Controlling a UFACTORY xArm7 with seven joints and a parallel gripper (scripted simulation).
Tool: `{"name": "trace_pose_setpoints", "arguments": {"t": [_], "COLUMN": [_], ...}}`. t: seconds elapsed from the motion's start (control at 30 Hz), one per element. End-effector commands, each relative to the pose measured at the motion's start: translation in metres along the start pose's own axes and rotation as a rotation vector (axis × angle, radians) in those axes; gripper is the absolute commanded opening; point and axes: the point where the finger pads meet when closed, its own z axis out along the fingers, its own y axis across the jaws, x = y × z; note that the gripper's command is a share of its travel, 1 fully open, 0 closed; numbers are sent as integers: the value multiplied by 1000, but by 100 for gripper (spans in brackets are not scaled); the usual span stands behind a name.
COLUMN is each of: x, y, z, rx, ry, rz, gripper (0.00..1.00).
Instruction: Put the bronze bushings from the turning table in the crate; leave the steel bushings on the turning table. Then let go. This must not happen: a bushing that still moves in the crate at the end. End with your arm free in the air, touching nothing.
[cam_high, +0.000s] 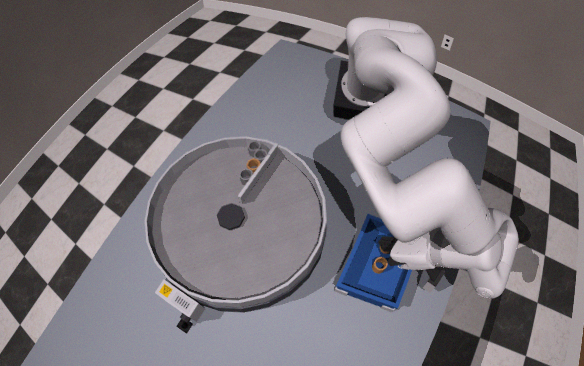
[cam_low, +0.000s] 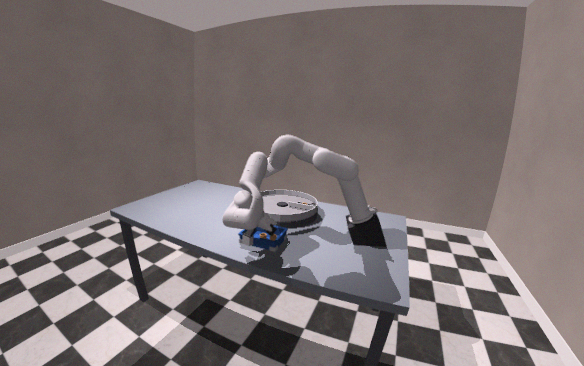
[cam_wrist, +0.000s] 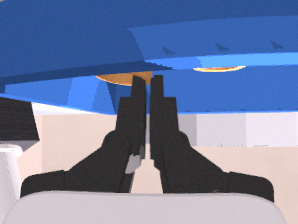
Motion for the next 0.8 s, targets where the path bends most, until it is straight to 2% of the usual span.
{"name": "trace_pose_setpoints", "arguments": {"t": [0.0,0.77], "x": [1,2], "y": [0,0], "z": [-1,1], "rx": [-1,-1], "ry": [3,3], "rz": [1,1], "gripper": [0,0]}}
